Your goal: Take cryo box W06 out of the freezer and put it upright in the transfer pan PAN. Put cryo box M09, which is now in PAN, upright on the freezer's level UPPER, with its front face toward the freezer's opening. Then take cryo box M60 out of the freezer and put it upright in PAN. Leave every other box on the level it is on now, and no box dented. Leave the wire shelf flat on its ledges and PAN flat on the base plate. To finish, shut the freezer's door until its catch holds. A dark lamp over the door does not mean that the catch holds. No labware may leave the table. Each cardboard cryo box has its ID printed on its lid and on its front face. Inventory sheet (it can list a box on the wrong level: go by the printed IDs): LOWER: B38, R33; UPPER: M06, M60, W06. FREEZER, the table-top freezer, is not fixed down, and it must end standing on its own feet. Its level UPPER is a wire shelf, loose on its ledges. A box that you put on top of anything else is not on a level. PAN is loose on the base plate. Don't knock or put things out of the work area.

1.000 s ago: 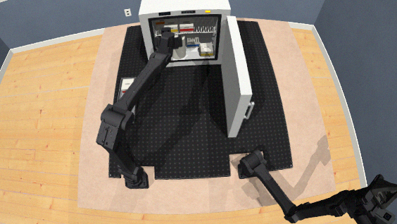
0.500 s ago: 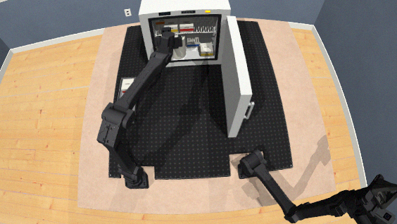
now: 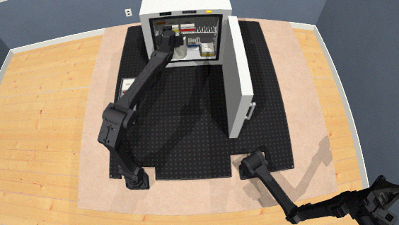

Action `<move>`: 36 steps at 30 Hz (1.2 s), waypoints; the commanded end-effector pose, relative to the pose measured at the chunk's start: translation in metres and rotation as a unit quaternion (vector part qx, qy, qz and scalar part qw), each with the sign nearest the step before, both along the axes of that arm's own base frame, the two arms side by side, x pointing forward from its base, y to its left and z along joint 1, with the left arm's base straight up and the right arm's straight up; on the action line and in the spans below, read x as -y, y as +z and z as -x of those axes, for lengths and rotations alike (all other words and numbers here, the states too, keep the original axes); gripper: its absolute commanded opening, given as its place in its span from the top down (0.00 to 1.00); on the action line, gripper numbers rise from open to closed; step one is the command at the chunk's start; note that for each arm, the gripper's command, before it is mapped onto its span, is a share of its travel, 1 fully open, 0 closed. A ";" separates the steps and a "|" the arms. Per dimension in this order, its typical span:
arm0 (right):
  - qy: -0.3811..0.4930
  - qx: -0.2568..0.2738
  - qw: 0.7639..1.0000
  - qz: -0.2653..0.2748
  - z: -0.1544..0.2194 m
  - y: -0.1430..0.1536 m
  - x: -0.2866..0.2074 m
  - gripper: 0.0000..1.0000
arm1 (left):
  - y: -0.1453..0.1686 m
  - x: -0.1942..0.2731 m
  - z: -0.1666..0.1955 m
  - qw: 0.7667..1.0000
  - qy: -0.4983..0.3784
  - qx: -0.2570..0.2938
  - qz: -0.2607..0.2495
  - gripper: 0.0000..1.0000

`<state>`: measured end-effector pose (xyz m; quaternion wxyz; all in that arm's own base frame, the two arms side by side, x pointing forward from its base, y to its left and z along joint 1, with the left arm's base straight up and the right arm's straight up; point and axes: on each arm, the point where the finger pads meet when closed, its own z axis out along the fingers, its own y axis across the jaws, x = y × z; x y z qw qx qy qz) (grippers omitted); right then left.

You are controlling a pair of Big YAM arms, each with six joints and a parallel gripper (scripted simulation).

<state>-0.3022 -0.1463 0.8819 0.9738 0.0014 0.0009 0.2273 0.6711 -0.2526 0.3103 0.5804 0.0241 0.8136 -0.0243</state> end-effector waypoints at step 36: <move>-0.005 -0.013 1.000 0.008 -0.013 0.003 -0.007 1.00 | 0.016 0.001 -0.038 1.000 0.000 0.014 -0.001 0.00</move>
